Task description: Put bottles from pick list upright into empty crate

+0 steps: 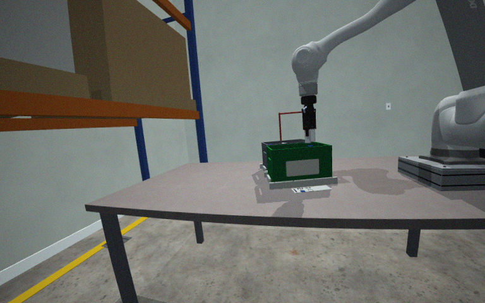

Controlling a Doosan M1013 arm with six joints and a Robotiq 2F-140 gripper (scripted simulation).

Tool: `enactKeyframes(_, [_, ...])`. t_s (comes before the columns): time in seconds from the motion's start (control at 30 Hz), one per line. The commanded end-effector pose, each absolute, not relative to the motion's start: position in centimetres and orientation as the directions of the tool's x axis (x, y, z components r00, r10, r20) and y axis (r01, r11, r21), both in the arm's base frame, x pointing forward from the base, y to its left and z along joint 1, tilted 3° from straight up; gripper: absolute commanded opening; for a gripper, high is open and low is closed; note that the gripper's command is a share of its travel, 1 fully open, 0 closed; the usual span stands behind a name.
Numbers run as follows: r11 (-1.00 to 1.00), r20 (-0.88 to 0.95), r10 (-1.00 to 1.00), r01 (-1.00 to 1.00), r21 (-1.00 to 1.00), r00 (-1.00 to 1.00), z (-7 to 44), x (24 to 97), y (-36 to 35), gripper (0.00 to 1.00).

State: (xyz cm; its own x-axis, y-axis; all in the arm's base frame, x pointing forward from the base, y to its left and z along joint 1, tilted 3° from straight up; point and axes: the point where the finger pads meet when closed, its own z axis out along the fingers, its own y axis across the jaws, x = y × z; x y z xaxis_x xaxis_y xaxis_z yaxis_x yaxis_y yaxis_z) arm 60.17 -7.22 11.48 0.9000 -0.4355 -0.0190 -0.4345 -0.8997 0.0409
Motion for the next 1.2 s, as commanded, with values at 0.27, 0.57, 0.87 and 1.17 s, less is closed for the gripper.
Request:
enactKeyframes(0.27, [-0.9, -0.019, -0.435, -0.434, 0.041, 0.9, 14.6, 60.3, -7.1, 0.38])
enactKeyframes(0.57, [-0.9, -0.019, -0.435, -0.434, 0.041, 0.9, 15.9, 60.3, -7.1, 0.38])
enactKeyframes(0.87, [-0.9, -0.019, -0.435, -0.434, 0.041, 0.9, 15.9, 63.5, -9.6, 0.38])
enactKeyframes(1.17, [-0.9, -0.019, -0.435, -0.434, 0.041, 0.9, 15.8, 66.3, -11.7, 0.38])
